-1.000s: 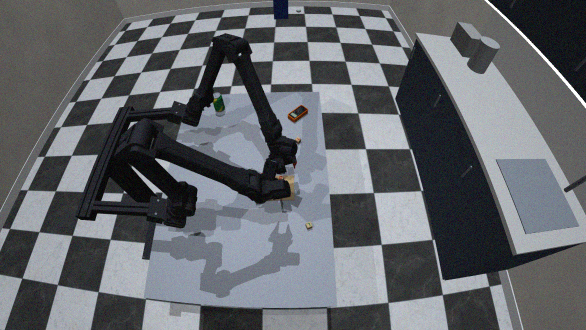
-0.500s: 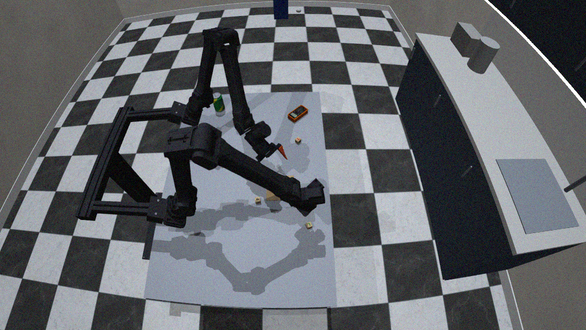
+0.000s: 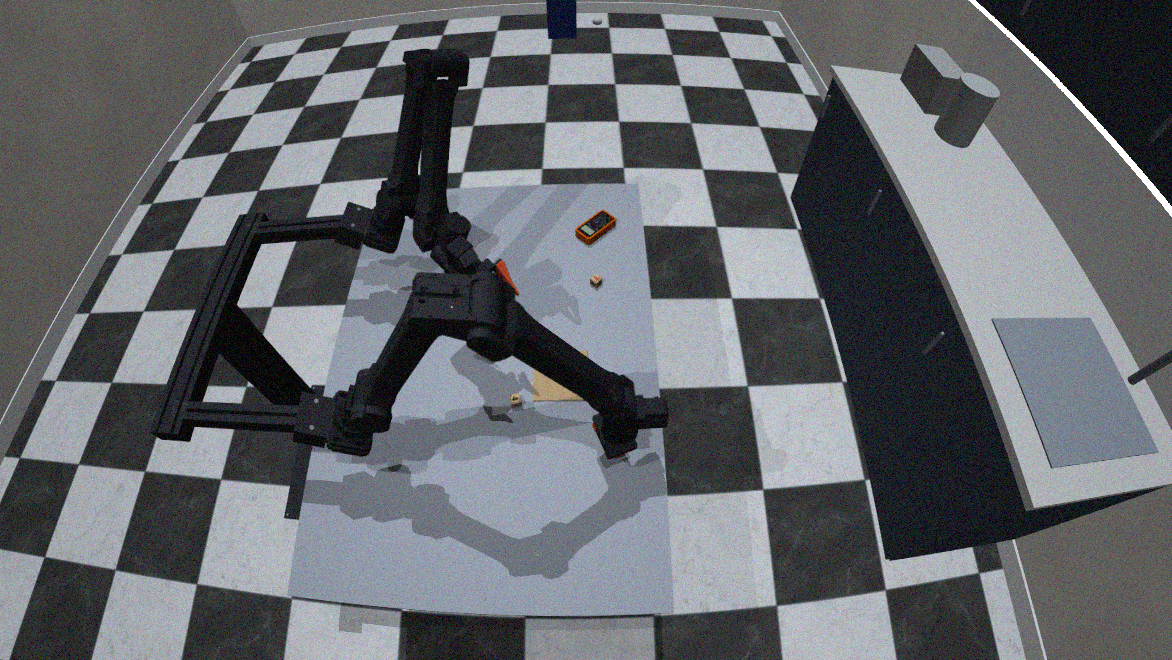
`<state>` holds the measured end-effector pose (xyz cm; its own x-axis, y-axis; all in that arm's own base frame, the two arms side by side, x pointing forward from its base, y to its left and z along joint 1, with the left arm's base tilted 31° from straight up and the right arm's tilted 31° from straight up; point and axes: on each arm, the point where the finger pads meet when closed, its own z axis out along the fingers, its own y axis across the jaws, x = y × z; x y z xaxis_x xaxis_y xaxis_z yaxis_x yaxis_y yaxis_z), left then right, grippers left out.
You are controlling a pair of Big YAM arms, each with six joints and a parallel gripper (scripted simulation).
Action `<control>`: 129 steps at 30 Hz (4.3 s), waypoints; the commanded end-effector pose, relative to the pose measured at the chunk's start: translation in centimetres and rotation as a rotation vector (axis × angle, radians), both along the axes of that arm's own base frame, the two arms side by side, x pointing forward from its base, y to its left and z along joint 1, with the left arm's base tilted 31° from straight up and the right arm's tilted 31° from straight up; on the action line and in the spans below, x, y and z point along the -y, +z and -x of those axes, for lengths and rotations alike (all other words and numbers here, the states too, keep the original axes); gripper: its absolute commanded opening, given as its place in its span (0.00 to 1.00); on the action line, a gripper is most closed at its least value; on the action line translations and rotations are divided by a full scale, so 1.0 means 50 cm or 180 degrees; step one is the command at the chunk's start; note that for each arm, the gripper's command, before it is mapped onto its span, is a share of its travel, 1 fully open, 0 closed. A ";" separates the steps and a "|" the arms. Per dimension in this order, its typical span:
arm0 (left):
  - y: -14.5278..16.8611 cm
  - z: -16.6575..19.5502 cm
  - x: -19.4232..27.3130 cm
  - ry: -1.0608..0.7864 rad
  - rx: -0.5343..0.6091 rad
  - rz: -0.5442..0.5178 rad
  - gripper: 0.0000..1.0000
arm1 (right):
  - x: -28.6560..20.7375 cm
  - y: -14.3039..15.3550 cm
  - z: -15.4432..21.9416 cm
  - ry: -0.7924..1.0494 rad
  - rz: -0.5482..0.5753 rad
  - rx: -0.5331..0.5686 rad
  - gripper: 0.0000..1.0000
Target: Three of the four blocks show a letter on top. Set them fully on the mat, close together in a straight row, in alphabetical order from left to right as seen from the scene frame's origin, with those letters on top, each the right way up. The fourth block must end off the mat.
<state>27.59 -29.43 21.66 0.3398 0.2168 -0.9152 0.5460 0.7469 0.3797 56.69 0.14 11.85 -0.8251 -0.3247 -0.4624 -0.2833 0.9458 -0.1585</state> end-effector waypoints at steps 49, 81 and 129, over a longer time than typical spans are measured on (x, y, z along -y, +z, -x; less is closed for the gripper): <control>0.031 0.020 -0.044 -0.0070 0.0080 0.0311 1.00 | -0.112 0.040 0.052 0.0347 0.0195 0.0102 0.20; -0.069 -0.128 -0.318 -0.1034 -0.0067 -0.0566 1.00 | -0.429 -0.073 0.206 0.2897 0.1710 0.0086 0.20; -0.055 -0.121 -0.340 -0.0951 -0.0233 -0.0444 1.00 | -0.527 -0.028 0.175 0.2664 0.1317 0.0388 0.49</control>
